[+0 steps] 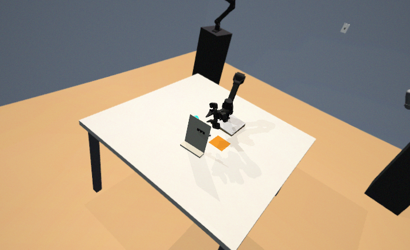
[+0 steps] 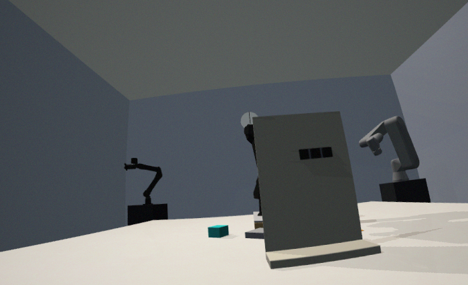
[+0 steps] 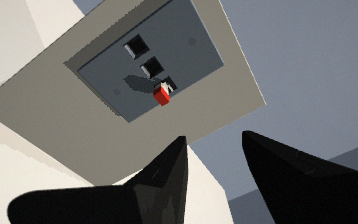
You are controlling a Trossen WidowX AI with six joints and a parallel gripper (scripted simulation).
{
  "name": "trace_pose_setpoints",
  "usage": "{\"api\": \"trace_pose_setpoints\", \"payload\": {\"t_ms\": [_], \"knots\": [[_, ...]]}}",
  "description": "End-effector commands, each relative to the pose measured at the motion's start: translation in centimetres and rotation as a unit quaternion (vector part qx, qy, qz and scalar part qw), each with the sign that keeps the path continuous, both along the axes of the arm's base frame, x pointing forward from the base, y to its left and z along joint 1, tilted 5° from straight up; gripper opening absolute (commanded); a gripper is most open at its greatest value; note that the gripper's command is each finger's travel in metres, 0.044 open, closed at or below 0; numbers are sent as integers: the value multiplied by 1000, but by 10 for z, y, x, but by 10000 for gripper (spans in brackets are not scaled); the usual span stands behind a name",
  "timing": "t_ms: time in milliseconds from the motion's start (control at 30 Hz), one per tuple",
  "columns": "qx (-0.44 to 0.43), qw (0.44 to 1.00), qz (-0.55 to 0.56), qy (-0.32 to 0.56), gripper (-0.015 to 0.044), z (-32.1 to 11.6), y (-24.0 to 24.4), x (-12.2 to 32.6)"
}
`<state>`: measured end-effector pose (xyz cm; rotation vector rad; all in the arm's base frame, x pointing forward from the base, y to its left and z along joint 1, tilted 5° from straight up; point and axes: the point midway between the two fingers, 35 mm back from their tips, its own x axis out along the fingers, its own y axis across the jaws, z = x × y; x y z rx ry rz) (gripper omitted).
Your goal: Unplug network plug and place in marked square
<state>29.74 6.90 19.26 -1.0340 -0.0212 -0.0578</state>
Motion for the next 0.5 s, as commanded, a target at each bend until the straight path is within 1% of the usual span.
{"api": "trace_pose_setpoints", "payload": {"t_ms": [0, 267, 467], "knots": [[-70, 997, -9, 1, 156, -13, 4, -12], [-194, 981, -24, 4, 156, -33, 5, -36], [-205, 979, -26, 5, 156, -34, 5, -39]]}}
